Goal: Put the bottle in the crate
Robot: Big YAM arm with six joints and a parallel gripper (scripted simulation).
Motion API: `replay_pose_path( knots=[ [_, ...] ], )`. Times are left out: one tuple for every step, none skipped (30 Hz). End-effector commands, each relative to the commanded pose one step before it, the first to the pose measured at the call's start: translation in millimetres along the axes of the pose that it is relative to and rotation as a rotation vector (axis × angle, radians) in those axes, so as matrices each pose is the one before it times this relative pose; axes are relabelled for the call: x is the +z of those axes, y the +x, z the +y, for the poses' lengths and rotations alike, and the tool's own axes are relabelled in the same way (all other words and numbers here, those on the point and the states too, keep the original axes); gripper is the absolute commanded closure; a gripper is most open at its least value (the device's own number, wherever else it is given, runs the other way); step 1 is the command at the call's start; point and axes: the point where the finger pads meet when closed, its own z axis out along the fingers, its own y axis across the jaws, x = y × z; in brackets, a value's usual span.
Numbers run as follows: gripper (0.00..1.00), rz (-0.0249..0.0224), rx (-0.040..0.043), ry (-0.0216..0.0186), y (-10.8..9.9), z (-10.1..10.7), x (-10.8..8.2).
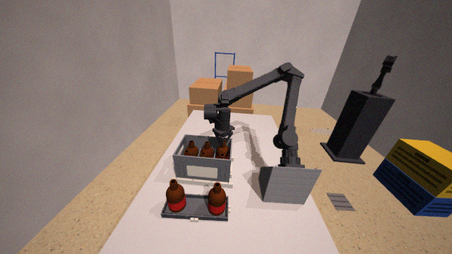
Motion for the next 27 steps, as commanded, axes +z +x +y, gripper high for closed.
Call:
replay_pose_path(
  knots=[
    [1.00,-0.00838,0.01439,-0.00907,-10.02,0.78,-1.45],
    [1.00,0.00000,0.00000,0.00000,0.00,0.00,0.00],
    [1.00,0.00000,0.00000,0.00000,0.00,0.00,0.00],
    [1.00,0.00000,0.00000,0.00000,0.00,0.00,0.00],
    [1.00,0.00000,0.00000,0.00000,0.00,0.00,0.00],
    [1.00,0.00000,0.00000,0.00000,0.00,0.00,0.00],
    [1.00,0.00000,0.00000,0.00000,0.00,0.00,0.00],
    [1.00,0.00000,0.00000,0.00000,0.00,0.00,0.00],
    [1.00,0.00000,0.00000,0.00000,0.00,0.00,0.00],
    [1.00,0.00000,0.00000,0.00000,0.00,0.00,0.00],
    [1.00,0.00000,0.00000,0.00000,0.00,0.00,0.00],
    [1.00,0.00000,0.00000,0.00000,0.00,0.00,0.00],
    [1.00,0.00000,0.00000,0.00000,0.00,0.00,0.00],
    [1.00,0.00000,0.00001,0.00000,0.00,0.00,0.00],
    [1.00,0.00001,0.00004,0.00001,0.01,0.00,0.02],
    [1.00,0.00004,0.00010,0.00004,0.02,-0.01,0.06],
    [1.00,0.00007,0.00019,0.00007,0.03,-0.02,0.12],
    [1.00,0.00012,0.00030,0.00012,0.05,-0.04,0.19],
    [1.00,0.00017,0.00043,0.00017,0.08,-0.06,0.28],
    [1.00,0.00023,0.00058,0.00023,0.10,-0.08,0.38],
    [1.00,0.00060,-0.00005,0.00070,0.27,-0.19,0.44],
    [1.00,0.00055,-0.00083,0.00071,0.45,-0.13,0.38],
    [1.00,0.00051,-0.00122,0.00070,0.57,-0.08,0.39],
    [1.00,0.00055,-0.00169,0.00078,0.71,-0.06,0.41],
    [1.00,0.00077,-0.00148,0.00102,0.75,-0.14,0.58],
    [1.00,0.00036,0.00019,0.00045,-0.05,-0.05,0.35],
    [1.00,0.00000,0.00000,0.00000,0.00,0.00,0.00]
  ],
)
